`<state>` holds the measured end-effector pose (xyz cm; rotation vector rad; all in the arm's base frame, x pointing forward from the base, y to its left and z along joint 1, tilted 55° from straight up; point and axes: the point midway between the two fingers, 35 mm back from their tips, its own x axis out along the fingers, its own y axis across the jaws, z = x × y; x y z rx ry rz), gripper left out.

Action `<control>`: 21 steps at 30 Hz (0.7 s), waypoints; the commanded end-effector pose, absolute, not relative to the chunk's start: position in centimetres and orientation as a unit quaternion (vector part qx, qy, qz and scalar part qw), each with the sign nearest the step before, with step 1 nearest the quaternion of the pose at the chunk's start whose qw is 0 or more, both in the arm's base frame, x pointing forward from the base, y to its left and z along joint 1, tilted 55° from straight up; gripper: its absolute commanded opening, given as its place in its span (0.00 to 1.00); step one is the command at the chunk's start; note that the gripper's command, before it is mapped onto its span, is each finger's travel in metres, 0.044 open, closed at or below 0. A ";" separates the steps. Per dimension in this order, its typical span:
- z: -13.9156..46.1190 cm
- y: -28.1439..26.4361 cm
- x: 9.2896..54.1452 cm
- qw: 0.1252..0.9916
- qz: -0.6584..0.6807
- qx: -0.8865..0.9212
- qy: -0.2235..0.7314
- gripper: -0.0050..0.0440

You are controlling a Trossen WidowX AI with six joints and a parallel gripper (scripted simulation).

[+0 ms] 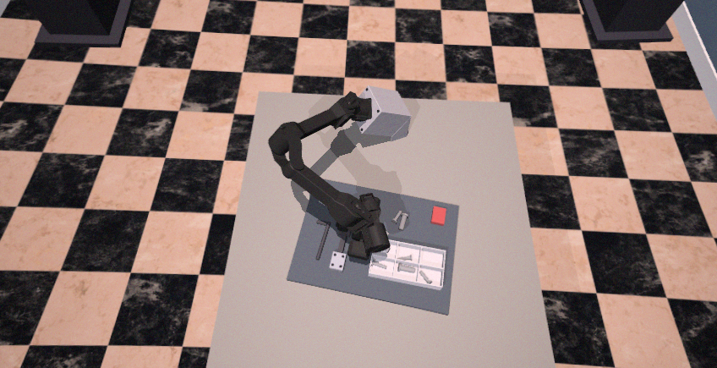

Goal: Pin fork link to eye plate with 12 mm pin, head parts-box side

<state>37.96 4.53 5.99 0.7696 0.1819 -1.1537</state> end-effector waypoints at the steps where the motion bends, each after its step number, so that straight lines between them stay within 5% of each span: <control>1: 6.5 4.8 38.0 0.766 -0.526 0.359 0.083 0.00; 21: 6.6 4.8 38.1 0.766 -0.525 0.362 0.082 0.00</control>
